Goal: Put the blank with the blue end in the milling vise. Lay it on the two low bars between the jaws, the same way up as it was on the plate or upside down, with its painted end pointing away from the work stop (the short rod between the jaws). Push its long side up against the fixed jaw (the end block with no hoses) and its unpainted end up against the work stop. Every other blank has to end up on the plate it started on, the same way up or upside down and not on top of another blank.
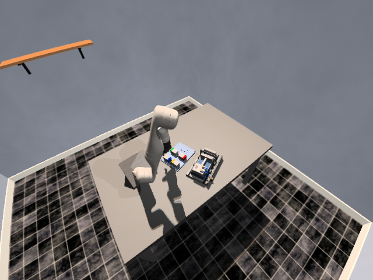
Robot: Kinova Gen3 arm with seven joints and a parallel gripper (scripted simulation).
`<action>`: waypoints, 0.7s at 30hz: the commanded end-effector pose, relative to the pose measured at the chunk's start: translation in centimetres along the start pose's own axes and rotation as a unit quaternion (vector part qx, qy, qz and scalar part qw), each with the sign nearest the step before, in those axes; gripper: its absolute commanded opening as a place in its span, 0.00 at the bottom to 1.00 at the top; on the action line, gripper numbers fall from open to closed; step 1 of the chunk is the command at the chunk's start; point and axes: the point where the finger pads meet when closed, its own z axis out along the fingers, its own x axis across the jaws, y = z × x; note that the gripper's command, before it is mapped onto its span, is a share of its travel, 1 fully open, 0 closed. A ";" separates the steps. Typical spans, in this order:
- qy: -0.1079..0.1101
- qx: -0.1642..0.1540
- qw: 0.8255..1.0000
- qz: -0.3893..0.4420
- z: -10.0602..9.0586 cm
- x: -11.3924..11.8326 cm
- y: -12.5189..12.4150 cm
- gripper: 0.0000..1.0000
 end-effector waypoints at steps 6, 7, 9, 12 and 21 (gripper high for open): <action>-0.001 -0.001 1.000 -0.001 -0.2 0.0 0.1 1.00; -0.001 -0.001 1.000 -0.001 -0.2 0.0 0.1 1.00; -0.001 -0.002 1.000 -0.001 -0.3 0.0 0.1 1.00; -0.002 -0.002 1.000 -0.001 -0.4 0.0 0.1 1.00; -0.003 -0.003 1.000 -0.002 -0.6 0.1 0.2 1.00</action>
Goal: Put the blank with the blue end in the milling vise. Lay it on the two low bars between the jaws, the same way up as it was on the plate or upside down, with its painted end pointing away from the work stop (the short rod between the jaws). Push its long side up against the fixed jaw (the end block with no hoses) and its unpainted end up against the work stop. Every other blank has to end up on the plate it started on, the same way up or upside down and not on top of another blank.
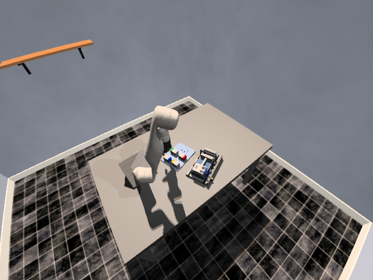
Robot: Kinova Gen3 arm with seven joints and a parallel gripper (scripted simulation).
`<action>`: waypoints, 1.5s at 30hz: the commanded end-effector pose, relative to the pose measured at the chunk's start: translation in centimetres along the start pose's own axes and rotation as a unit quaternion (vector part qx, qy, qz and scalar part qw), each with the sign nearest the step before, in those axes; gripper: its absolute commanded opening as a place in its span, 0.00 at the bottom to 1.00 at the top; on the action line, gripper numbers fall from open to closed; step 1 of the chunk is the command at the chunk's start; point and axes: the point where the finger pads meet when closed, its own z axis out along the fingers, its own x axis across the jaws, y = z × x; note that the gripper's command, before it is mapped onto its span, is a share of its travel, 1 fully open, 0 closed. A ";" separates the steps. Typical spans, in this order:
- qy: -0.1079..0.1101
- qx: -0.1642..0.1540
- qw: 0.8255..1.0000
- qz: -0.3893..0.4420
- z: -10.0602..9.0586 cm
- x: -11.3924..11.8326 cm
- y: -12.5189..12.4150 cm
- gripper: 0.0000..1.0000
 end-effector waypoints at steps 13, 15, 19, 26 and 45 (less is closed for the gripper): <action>0.001 0.001 1.000 0.000 -0.6 0.3 0.0 1.00; 0.001 0.001 1.000 0.000 -0.6 0.3 0.0 1.00; 0.001 0.001 1.000 0.000 -0.6 0.3 0.0 1.00; 0.001 0.001 1.000 0.000 -0.8 0.4 0.0 1.00; 0.001 0.001 1.000 0.000 -1.0 0.4 0.0 1.00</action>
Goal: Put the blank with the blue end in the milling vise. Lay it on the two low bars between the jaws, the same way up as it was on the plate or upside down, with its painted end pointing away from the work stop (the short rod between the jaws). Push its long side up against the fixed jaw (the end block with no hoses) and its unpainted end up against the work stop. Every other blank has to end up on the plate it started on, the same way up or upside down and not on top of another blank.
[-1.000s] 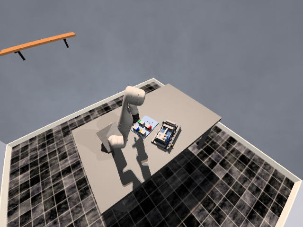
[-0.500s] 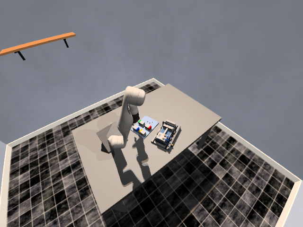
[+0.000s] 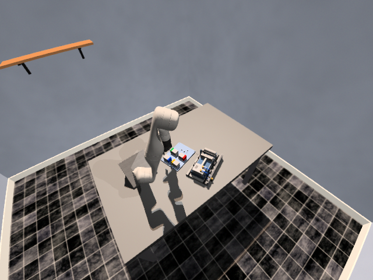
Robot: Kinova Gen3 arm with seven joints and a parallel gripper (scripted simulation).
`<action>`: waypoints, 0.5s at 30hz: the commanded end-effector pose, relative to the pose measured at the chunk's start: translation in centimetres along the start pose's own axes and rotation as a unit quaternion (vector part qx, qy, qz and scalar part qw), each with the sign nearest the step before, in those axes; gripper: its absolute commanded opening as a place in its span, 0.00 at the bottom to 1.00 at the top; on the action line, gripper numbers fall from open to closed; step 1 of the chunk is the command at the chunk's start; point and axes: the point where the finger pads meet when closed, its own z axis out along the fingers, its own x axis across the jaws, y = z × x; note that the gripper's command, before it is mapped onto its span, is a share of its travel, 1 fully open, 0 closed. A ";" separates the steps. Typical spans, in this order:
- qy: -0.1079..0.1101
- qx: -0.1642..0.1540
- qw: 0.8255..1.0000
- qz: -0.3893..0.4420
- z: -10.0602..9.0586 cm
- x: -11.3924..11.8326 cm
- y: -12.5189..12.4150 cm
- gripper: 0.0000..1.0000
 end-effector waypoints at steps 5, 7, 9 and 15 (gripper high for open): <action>0.001 0.000 1.000 0.000 0.3 0.0 0.0 1.00; 0.001 0.000 1.000 0.000 0.7 0.1 0.0 1.00; 0.001 0.000 1.000 0.000 1.1 0.1 0.0 1.00; 0.001 0.001 1.000 0.000 2.3 0.1 0.0 1.00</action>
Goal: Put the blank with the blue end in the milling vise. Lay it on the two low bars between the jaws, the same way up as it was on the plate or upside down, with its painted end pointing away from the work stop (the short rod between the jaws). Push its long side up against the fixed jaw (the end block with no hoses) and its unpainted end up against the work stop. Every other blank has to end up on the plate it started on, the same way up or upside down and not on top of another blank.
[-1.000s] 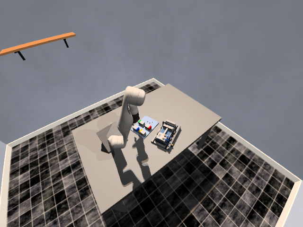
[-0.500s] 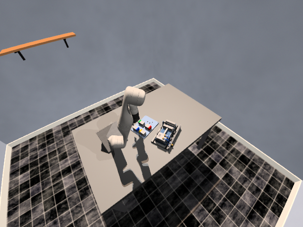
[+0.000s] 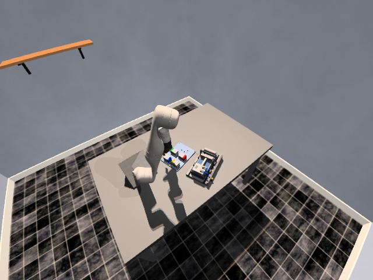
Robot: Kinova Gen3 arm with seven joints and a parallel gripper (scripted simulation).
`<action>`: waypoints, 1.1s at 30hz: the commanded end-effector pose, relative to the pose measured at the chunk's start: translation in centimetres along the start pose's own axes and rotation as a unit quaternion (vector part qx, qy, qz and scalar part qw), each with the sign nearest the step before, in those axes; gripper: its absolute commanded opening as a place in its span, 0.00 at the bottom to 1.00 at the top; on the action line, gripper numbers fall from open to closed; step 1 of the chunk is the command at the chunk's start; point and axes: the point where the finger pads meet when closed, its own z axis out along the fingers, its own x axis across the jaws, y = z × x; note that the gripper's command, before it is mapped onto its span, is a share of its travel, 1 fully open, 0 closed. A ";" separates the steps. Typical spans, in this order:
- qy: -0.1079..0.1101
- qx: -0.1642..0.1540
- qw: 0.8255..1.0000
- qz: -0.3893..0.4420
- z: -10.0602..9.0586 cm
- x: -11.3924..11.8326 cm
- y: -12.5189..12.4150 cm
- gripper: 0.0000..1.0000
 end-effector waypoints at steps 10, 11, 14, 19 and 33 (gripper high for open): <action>-0.002 -0.001 1.000 0.000 2.3 -0.1 0.1 1.00; -0.002 -0.002 1.000 0.000 2.6 -0.1 0.1 1.00; -0.003 -0.002 1.000 0.000 3.5 -0.2 0.1 1.00; -0.004 -0.003 1.000 -0.001 5.0 -0.2 0.2 1.00; -0.003 -0.002 1.000 0.000 6.1 -0.3 0.2 1.00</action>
